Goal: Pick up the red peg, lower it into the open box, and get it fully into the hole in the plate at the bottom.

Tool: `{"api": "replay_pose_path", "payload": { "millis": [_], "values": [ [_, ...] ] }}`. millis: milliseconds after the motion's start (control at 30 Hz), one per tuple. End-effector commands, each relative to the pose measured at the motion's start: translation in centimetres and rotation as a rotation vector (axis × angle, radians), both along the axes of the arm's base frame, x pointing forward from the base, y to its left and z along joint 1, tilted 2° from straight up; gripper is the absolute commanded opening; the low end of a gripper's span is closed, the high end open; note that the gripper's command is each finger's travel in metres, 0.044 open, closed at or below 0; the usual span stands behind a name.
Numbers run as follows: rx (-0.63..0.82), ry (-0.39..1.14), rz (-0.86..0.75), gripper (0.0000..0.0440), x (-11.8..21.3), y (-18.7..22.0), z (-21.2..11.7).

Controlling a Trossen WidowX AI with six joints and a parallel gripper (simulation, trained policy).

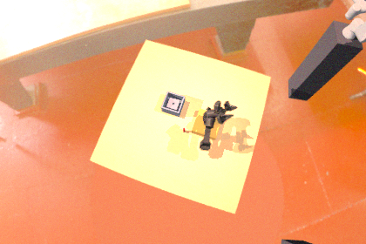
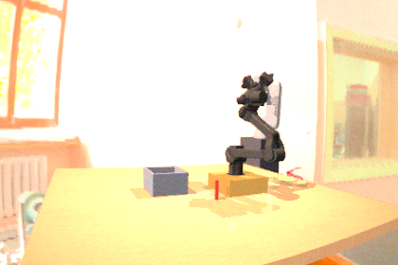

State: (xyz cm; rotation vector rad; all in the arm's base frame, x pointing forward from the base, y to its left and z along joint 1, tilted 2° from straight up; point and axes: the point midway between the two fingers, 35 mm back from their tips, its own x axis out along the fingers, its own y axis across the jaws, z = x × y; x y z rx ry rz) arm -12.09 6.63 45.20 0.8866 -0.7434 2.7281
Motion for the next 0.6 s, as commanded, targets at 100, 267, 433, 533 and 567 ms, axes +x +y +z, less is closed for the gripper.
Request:
{"api": "replay_pose_path", "payload": {
  "millis": [100,267,433,533,567],
  "values": [
    [0.046,0.003,0.111,0.044,-0.3,-2.9,0.8],
    [0.103,-0.012,0.274,0.044,-0.2,-7.2,1.2],
    [0.161,-0.034,0.435,0.044,0.7,-11.6,1.1],
    [0.196,-0.048,0.531,0.044,1.5,-14.0,0.8],
    [0.206,-0.053,0.564,0.044,1.8,-14.7,0.7]
  ]
}}
